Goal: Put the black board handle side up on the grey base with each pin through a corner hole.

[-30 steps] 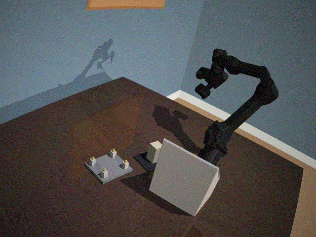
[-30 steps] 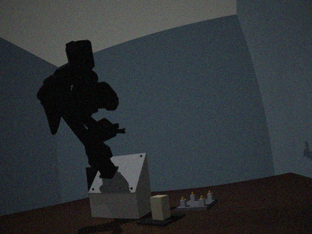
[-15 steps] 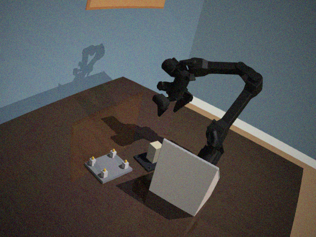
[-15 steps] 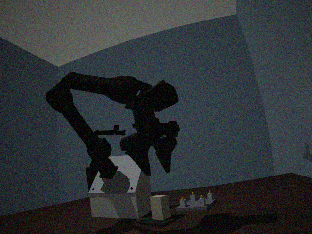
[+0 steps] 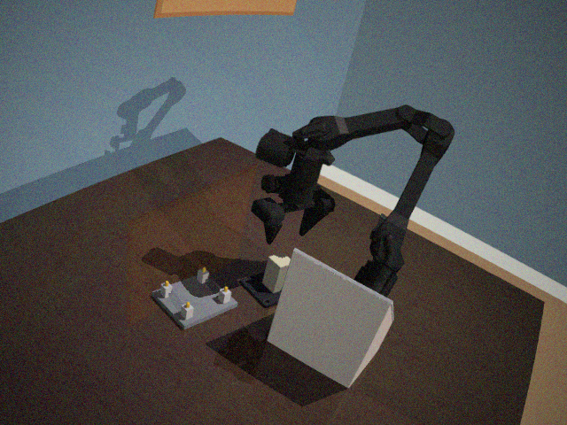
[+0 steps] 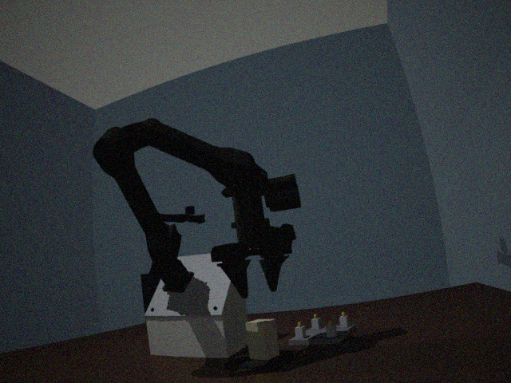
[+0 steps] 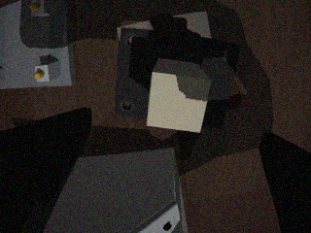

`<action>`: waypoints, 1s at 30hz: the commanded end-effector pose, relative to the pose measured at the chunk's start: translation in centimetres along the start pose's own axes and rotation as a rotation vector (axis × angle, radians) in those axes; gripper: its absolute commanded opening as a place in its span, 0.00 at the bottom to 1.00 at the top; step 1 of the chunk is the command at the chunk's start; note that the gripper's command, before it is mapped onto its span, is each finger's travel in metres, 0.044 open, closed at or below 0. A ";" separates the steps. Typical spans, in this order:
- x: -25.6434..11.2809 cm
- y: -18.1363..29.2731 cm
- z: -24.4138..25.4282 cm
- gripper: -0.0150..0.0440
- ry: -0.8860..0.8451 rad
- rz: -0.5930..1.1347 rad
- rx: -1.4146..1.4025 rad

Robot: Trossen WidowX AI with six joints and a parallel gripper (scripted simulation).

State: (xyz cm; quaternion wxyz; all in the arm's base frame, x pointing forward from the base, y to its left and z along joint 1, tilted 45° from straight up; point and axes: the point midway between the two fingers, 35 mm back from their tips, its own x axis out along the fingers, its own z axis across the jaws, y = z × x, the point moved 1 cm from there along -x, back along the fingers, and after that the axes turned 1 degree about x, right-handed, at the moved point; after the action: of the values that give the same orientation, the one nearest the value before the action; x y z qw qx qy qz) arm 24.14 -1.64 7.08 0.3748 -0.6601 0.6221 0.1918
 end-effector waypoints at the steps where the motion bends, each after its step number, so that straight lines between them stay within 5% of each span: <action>1: 2.1 0.5 -0.2 1.00 0.017 0.016 -0.009; 30: 6.8 0.5 0.0 1.00 0.015 0.017 -0.009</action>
State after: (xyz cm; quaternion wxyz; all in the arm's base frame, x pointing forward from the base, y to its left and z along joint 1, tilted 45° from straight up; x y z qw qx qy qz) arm 24.81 -5.91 2.61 0.3716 -0.6573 0.6276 0.1896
